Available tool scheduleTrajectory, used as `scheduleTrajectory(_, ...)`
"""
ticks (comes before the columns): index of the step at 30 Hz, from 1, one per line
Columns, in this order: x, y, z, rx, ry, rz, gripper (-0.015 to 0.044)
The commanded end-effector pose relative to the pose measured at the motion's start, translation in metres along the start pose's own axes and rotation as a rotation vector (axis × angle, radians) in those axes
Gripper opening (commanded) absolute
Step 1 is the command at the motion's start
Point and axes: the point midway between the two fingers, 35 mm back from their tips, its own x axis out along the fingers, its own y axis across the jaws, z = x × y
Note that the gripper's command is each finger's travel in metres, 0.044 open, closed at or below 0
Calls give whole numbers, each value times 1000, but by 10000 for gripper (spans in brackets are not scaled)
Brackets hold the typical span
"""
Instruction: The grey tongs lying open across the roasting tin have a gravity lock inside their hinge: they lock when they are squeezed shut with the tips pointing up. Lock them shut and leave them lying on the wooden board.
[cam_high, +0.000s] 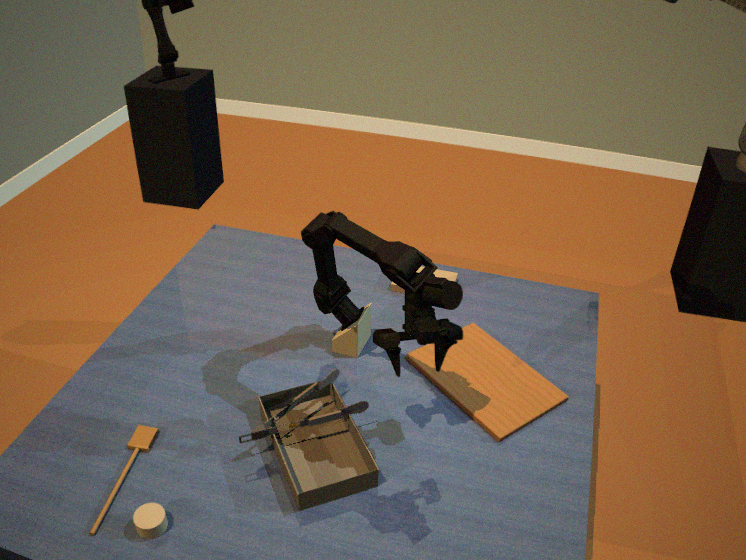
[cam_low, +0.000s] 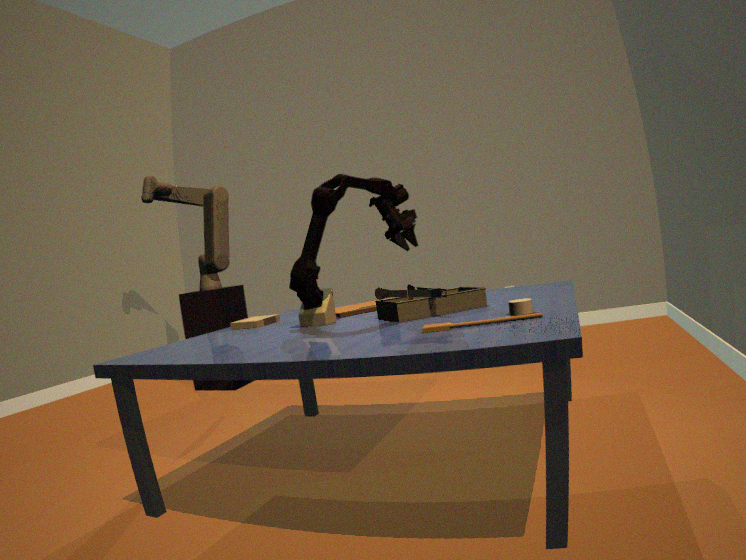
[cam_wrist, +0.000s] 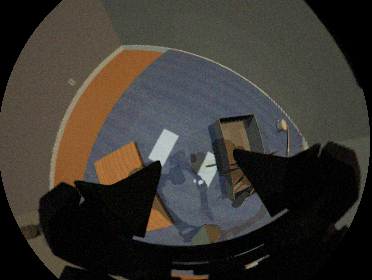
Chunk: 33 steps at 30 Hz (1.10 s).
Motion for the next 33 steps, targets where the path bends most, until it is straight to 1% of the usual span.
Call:
scheduleTrajectory(1, 14, -54, -9, 249, 86, -8, 440)
scheduleTrajectory(8, 48, -173, -54, 870, 293, -82, 440)
scheduleTrajectory(12, 62, -229, -93, 1190, 399, -160, 440)
scheduleTrajectory(14, 66, -245, -107, 1289, 432, -191, 440)
scheduleTrajectory(25, 67, -249, -110, 1301, 436, -196, 440)
scheduleTrajectory(33, 78, -249, -113, 1301, 435, -194, 440)
